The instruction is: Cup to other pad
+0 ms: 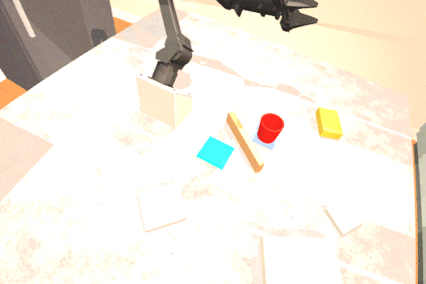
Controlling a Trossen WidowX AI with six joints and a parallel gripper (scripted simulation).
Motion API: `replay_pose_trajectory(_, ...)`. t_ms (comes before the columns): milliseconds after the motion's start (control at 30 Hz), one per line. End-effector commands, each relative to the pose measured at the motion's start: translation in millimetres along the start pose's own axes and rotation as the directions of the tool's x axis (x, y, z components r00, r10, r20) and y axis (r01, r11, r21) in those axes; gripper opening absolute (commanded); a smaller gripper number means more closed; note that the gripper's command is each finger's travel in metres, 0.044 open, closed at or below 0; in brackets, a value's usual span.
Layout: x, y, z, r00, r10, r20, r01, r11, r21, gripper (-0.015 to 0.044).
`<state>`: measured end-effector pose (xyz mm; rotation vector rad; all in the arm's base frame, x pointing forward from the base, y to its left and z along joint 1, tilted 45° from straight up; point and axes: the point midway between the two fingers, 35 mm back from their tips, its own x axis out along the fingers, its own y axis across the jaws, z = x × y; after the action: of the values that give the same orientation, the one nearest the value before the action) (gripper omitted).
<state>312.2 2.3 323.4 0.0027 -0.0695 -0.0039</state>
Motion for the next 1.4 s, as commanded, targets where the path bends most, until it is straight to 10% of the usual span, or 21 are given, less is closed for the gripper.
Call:
replay_pose_trajectory(0, 2, 1, -2, 1.000, 0.005, -0.013, -0.005, 1.000, 0.008, 0.0374)
replay_pose_trajectory(200, 34, 20, -84, 0.893, 0.159, -0.420, -0.014, 0.945, 0.328, 0.0216)
replay_pose_trajectory(433, 30, 43, -180, 0.507, 0.370, -0.778, 0.388, 0.709, 0.589, 0.0148)
replay_pose_trajectory(767, -13, 73, -246, -0.115, 0.676, -0.728, 0.982, 0.189, 0.021, 0.0148)
replay_pose_trajectory(1367, -17, 85, -255, -0.144, 0.694, -0.705, 0.987, 0.156, -0.048, 0.0148)
